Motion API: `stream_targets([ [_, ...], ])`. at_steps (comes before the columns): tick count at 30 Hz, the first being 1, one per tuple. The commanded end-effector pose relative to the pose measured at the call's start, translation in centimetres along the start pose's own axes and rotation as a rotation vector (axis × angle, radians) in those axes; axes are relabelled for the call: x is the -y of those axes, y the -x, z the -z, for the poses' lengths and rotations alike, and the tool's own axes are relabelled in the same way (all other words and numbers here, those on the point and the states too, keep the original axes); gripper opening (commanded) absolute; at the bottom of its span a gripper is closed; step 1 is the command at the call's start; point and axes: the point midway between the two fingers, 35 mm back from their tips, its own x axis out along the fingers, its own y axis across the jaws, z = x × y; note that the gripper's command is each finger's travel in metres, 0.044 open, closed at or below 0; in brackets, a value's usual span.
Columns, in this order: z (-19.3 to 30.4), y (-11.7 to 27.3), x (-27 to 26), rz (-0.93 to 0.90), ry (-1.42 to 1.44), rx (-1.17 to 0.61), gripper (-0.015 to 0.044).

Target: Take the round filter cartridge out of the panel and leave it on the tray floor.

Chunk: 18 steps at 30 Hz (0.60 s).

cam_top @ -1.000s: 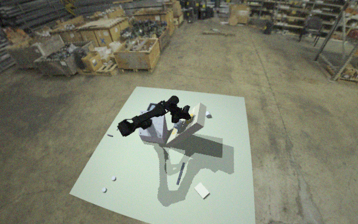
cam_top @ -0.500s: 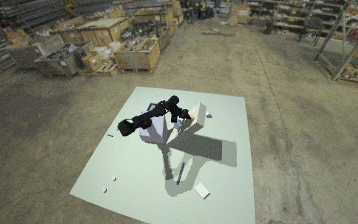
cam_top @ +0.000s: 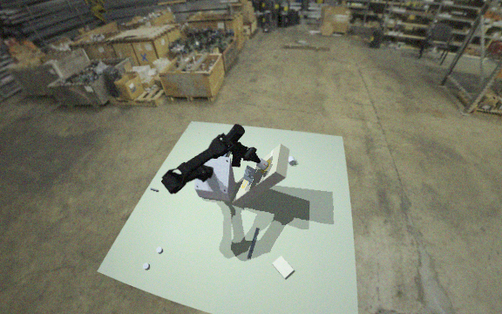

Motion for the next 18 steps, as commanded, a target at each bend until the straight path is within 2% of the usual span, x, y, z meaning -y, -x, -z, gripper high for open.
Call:
stream_targets([
  [1,0.1,2.0,0.0,-0.004,0.027,-0.019,0.0],
  [9,-0.1,2.6,0.0,-0.01,0.036,-0.02,0.0],
  [18,-1.6,2.2,2.2,-0.01,0.036,-0.02,0.0],
])
